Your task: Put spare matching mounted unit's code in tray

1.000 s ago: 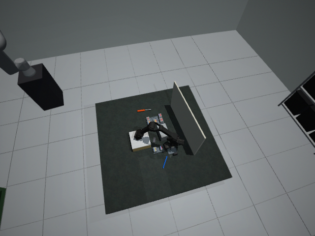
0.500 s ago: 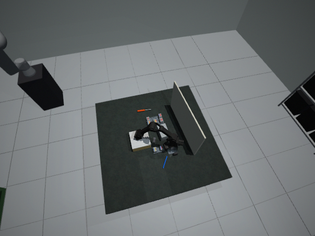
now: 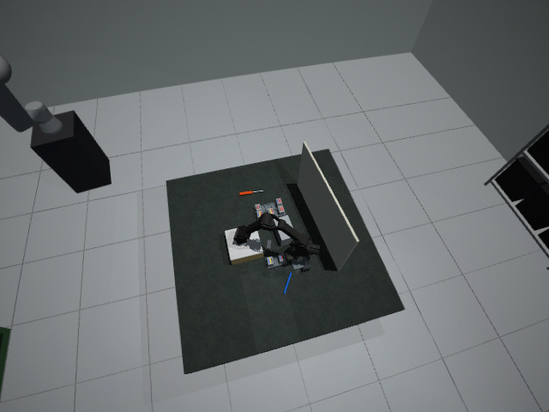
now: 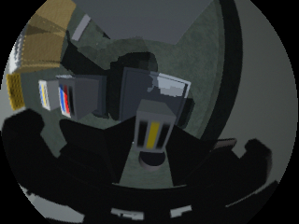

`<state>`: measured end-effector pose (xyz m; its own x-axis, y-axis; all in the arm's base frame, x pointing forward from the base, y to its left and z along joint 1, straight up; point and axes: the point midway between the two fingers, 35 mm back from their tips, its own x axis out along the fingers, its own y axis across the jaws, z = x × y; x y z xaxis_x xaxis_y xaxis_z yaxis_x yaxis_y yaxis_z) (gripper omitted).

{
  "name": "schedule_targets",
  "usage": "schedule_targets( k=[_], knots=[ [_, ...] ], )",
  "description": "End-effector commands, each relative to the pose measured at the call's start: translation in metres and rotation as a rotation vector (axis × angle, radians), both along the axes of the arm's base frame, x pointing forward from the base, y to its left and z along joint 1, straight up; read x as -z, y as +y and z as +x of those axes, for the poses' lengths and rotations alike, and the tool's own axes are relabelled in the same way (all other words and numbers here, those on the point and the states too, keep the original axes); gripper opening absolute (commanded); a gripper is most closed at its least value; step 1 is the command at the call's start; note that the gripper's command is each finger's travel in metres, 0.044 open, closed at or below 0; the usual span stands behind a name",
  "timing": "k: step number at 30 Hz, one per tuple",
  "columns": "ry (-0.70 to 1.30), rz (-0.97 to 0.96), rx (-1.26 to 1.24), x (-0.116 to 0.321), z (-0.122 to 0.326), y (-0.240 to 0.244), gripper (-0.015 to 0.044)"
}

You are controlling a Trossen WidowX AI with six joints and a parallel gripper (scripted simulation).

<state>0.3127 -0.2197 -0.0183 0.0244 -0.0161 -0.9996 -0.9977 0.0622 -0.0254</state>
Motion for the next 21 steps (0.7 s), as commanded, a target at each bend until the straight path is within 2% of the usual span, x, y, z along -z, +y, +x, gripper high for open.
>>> schedule_targets(
  k=[1, 10, 12, 17, 21],
  knots=[
    [-0.001, -0.001, 0.000, -0.001, 0.000, 0.000, 0.0210],
    [-0.001, -0.001, 0.000, -0.001, 0.000, 0.000, 0.0440],
    [-0.001, -0.001, -0.001, -0.012, 0.001, -0.001, 0.0440],
    [0.000, -0.003, -0.004, -0.094, -0.001, 0.000, 0.0440],
    [0.000, -0.003, -0.005, -0.108, -0.003, 0.002, 0.0440]
  ],
)
